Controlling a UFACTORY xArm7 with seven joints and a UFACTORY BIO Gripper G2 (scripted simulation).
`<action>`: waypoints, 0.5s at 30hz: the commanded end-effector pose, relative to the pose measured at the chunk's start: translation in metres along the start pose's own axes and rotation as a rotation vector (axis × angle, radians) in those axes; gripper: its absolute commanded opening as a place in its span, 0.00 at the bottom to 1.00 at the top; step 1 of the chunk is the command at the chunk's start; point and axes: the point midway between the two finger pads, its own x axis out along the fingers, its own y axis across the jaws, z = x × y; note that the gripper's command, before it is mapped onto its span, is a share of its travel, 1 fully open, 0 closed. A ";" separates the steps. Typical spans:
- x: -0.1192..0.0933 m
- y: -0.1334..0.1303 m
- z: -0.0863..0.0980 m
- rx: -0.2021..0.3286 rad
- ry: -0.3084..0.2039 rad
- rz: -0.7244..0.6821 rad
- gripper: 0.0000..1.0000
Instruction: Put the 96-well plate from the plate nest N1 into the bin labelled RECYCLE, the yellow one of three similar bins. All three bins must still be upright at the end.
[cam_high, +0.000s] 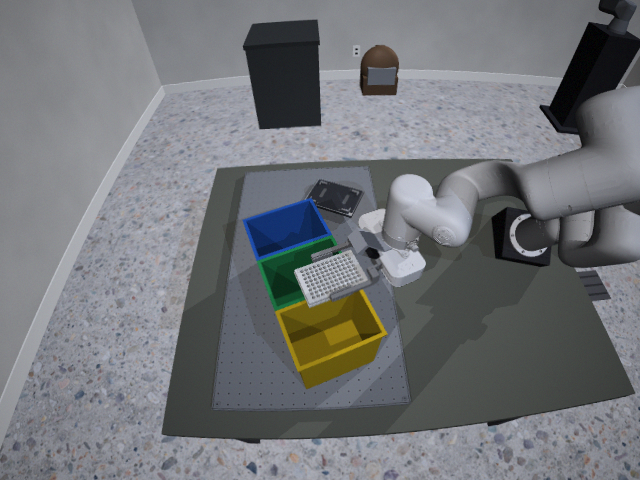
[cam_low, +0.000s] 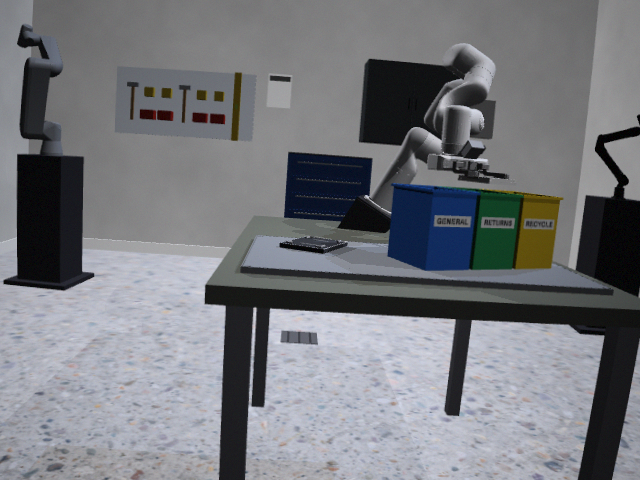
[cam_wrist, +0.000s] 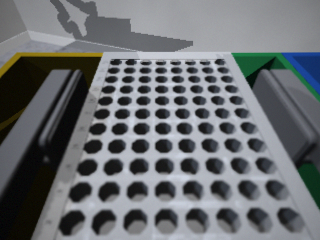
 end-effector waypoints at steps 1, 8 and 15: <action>0.008 0.014 0.002 -0.003 -0.004 -0.001 0.00; 0.015 0.029 0.002 -0.002 -0.004 -0.001 0.00; 0.025 0.051 0.001 -0.002 -0.004 -0.001 0.00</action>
